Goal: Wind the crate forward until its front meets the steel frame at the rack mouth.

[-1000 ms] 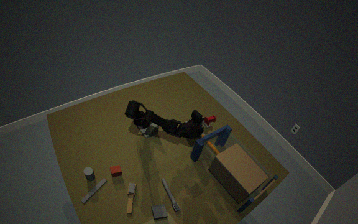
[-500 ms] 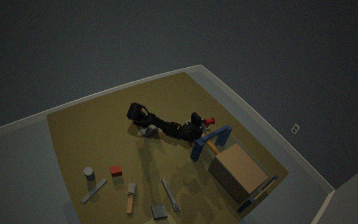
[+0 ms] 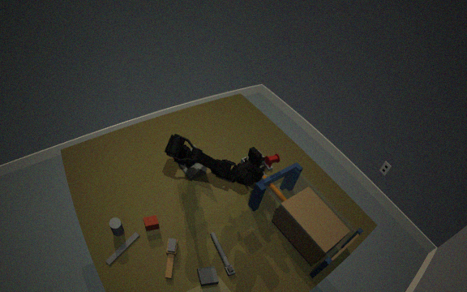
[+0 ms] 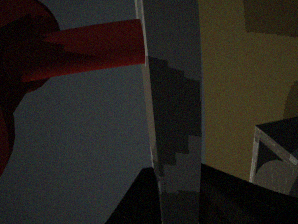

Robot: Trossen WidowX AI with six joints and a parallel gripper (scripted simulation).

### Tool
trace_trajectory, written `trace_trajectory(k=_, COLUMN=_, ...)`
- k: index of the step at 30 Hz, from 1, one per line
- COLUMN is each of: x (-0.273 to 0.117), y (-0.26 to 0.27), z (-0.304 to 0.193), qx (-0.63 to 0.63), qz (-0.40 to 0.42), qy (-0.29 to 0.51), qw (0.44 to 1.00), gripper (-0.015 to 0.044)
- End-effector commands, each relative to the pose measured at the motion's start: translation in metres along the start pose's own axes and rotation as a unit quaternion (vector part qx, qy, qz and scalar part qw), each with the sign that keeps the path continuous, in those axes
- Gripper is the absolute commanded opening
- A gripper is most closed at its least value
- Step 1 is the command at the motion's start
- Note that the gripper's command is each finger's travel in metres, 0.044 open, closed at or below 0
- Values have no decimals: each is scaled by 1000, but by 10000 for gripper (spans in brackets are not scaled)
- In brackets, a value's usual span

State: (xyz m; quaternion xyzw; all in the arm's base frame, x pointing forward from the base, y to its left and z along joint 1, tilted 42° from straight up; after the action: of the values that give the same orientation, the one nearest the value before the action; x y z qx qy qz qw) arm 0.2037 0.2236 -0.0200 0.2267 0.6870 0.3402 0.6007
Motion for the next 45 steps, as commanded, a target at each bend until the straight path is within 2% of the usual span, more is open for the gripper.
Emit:
trace_trajectory(k=1, x=-2, y=0, z=-1, qx=-3, qz=6, qy=3, qw=1000, gripper=0)
trace_trajectory(k=45, x=-5, y=-14, z=-4, qx=0, qz=1, qy=-7, qw=1000, gripper=0)
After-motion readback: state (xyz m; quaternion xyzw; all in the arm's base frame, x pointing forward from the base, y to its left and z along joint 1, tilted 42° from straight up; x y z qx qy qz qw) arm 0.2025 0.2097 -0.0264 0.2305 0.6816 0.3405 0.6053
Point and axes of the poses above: the point midway between the two fingers, 35 mm back from their tips, its own x axis out along the fingers, its own y axis across the jaws, z = x × y, the point moved 7 cm from there along -x, back along the fingers, and after that the axes turned 3 degrees about x, right-handed, at the moved point
